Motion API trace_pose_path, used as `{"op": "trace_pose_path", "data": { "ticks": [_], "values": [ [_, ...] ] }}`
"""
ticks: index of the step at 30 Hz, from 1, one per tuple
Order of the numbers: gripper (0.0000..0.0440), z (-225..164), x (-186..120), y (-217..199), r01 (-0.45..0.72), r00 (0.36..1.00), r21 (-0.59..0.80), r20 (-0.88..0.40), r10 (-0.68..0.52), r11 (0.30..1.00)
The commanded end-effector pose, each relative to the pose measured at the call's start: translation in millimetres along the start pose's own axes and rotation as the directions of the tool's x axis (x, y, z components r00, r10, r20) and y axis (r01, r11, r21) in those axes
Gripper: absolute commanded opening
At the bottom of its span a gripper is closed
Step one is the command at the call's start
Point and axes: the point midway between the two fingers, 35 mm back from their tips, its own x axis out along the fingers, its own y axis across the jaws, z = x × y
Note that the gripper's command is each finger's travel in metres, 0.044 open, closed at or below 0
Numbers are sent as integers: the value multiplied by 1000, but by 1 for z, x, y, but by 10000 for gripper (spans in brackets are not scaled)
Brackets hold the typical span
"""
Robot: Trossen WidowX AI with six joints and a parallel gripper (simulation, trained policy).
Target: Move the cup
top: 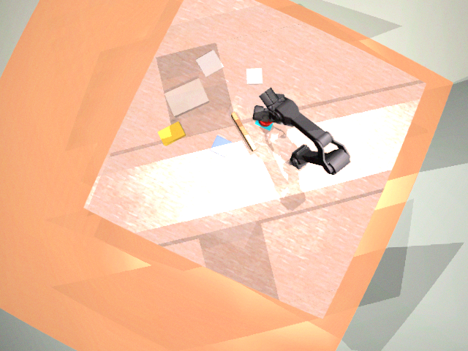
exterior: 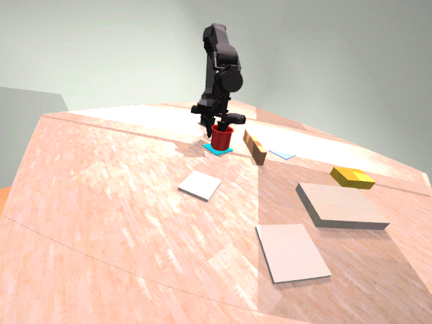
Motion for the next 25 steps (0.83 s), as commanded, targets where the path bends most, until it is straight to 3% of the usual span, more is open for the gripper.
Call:
{"op": "trace_pose_path", "data": {
  "ticks": [1, 12, 25],
  "values": [
    [165, 0, -3, -1, -31, 999, 1, 12, 31, 1000],
    [196, -1, -13, -4, -96, 994, -3, 54, 96, 995],
    [286, 0, -28, -11, -156, 982, 4, 105, 154, 988]
  ]
}}
